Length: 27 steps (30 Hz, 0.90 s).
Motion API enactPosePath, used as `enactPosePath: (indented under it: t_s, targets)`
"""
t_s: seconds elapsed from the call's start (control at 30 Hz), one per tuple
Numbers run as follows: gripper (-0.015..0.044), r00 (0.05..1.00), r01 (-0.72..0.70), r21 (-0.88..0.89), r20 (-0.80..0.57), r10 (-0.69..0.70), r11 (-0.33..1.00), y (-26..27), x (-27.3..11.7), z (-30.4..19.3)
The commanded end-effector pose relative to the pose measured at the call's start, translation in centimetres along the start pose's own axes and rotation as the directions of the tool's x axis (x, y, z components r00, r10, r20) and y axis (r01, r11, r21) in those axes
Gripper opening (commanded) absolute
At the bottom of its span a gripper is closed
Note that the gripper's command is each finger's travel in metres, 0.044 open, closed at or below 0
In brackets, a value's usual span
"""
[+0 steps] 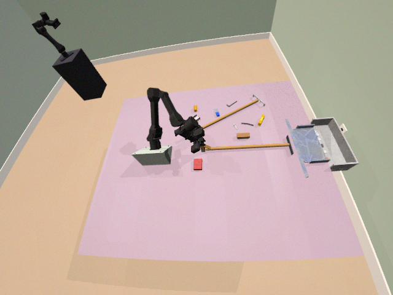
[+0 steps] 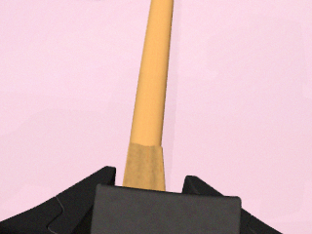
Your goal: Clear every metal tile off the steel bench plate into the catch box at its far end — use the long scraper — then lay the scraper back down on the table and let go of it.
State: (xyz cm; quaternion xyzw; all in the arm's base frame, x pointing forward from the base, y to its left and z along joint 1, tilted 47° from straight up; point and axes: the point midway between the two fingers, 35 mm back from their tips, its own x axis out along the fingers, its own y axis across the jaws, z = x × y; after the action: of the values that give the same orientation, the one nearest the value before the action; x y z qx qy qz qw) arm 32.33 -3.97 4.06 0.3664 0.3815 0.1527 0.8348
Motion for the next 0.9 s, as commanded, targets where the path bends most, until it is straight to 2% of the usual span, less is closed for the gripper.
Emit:
enactPosePath:
  t_s: [0.0, 0.37, 0.87]
  targets:
    - [0.0157, 1.000, 0.000, 0.001, 0.000, 0.000, 1.000, 0.0, 0.0, 0.0]
    - [0.0440, 1.000, 0.002, 0.000, -0.001, -0.002, 1.000, 0.0, -0.1, 0.1]
    - [0.0440, 0.999, 0.026, -0.005, -0.019, -0.026, 1.000, -1.1, -3.4, 1.9]
